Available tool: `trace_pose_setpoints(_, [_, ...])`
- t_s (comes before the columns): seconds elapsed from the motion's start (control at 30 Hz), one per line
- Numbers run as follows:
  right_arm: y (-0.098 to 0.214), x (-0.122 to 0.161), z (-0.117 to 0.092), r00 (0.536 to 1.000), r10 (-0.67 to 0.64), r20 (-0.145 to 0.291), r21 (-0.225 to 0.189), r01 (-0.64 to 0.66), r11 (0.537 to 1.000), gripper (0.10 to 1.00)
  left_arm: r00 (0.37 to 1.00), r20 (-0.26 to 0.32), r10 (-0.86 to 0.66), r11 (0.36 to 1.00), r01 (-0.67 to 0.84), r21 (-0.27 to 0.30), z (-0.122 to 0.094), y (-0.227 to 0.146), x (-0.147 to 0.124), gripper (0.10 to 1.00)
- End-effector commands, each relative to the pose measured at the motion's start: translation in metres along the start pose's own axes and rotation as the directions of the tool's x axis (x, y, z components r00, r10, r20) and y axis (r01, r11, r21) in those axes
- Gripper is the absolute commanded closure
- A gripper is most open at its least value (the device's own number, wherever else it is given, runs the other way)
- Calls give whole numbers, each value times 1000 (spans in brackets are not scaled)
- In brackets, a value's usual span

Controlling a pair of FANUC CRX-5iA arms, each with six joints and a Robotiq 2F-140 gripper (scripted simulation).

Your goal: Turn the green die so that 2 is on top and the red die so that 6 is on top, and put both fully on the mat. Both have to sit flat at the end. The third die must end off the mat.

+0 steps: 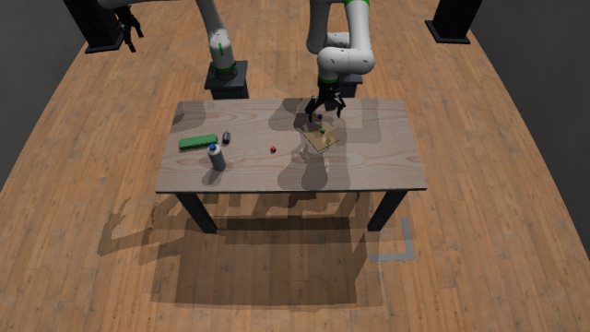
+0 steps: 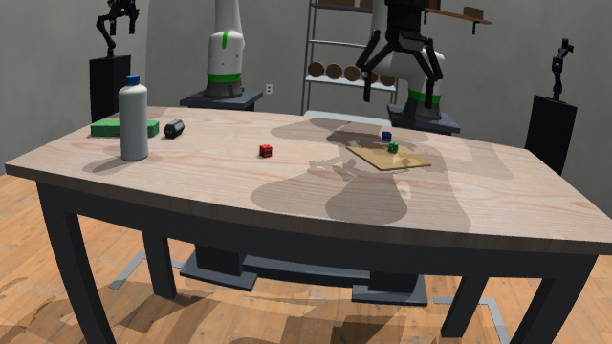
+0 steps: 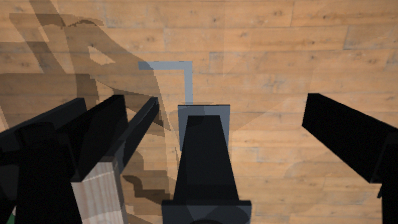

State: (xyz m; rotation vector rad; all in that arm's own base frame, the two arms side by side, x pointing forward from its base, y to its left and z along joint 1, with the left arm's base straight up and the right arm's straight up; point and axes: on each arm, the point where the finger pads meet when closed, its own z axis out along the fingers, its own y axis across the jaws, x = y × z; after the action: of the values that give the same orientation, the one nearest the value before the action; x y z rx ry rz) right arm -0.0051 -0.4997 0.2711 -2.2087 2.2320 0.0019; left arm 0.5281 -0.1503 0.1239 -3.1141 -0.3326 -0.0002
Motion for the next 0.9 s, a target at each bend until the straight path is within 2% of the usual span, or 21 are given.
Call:
trace_pose_setpoints(0.0, [0, 0, -1, 1000, 0, -2, 0, 0, 1000, 98, 985, -1, 173, 985, -173, -10, 0, 0, 0, 98])
trace_pose_setpoints(0.13, [0, 0, -1, 1000, 0, -2, 0, 0, 1000, 98, 960, -2, 280, 960, -280, -10, 0, 0, 0, 98])
trace_pose_setpoints(0.27, [0, 0, -1, 1000, 0, -2, 0, 0, 1000, 98, 904, -3, 428, 904, -428, -9, 1, 0, 0, 98])
trace_pose_setpoints(0.33, [0, 0, -1, 1000, 0, -2, 0, 0, 1000, 98, 904, -3, 428, 904, -428, -9, 1, 0, 0, 98])
trace_pose_setpoints(0.4, [0, 0, -1, 1000, 0, -2, 0, 0, 1000, 98, 843, -4, 538, 843, -538, -9, 1, 0, 0, 98])
trace_pose_setpoints(0.47, [0, 0, -1, 1000, 0, -2, 0, 0, 1000, 98, 826, -4, 564, 826, -564, -9, 1, 0, 0, 98])
trace_pose_setpoints(0.5, [0, 0, -1, 1000, 0, -2, 0, 0, 1000, 98, 789, -5, 614, 789, -614, -8, 1, 0, 0, 98])
trace_pose_setpoints(0.57, [0, 0, -1, 1000, 0, -2, 0, 0, 1000, 98, 763, -5, 647, 763, -647, -8, 2, 0, 0, 98])
trace_pose_setpoints(0.73, [0, 0, -1, 1000, 0, -2, 0, 0, 1000, 98, 625, -7, 781, 625, -781, -7, 2, 0, 0, 98])
trace_pose_setpoints(0.77, [0, 0, -1, 1000, 0, -2, 0, 0, 1000, 98, 614, -7, 789, 614, -789, -7, 2, 0, 0, 98])
trace_pose_setpoints(0.83, [0, 0, -1, 1000, 0, -2, 0, 0, 1000, 98, 543, -7, 840, 543, -840, -6, 3, 0, 0, 98])
trace_pose_setpoints(0.87, [0, 0, -1, 1000, 0, -2, 0, 0, 1000, 98, 543, -7, 840, 543, -840, -6, 3, 0, 0, 98])
